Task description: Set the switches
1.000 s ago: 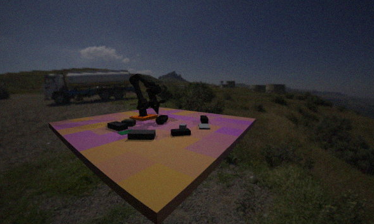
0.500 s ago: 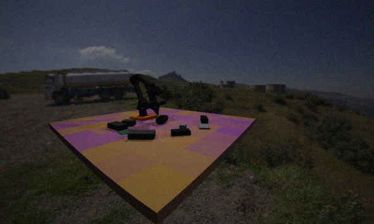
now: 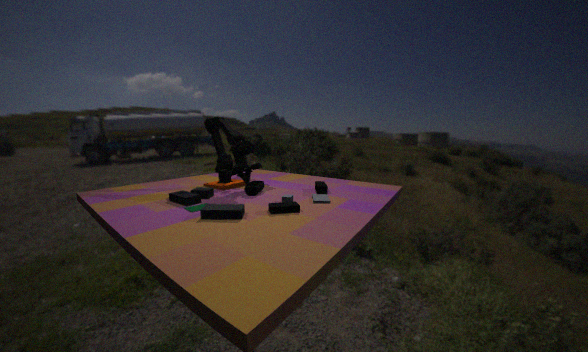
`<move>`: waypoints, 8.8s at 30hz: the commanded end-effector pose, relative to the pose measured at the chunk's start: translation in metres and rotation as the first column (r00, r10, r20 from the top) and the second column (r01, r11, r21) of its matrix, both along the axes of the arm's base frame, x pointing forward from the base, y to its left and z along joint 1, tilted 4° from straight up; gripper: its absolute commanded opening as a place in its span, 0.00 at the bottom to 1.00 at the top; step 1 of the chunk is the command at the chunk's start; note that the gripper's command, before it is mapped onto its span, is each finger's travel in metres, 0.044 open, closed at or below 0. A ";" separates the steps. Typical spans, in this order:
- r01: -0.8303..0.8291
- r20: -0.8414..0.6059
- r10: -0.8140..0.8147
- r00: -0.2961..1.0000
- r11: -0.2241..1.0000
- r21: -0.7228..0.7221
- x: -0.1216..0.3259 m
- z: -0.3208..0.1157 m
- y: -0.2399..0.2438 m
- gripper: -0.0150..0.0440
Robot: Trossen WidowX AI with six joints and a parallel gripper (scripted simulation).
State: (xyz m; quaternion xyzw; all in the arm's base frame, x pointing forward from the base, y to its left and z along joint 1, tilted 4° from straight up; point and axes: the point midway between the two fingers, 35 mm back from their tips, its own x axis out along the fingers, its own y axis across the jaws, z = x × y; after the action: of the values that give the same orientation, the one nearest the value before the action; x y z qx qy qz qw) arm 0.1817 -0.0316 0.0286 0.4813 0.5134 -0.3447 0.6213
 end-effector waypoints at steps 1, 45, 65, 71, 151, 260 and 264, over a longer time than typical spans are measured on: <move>0.000 -0.002 0.000 1.000 1.000 0.005 -0.001 -0.007 0.001 0.25; 0.000 -0.002 0.000 1.000 1.000 0.006 0.010 -0.018 0.005 0.25; 0.000 -0.002 0.000 1.000 1.000 0.004 -0.001 0.035 0.002 0.25; -0.032 -0.004 0.032 0.999 0.999 -0.003 0.000 0.036 0.001 0.34; -0.011 -0.139 0.040 -0.989 -0.979 -0.205 0.093 0.059 -0.084 1.00; -0.002 -0.171 0.024 -0.985 -0.993 -0.122 0.085 0.046 -0.064 0.82; -0.002 -0.174 0.022 -0.985 -0.993 -0.114 0.085 0.048 -0.062 0.82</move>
State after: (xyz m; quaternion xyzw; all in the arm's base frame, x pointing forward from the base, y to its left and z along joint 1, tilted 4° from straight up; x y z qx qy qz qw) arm 0.2674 -0.0969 0.0721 -0.5401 0.4160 0.6006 0.4178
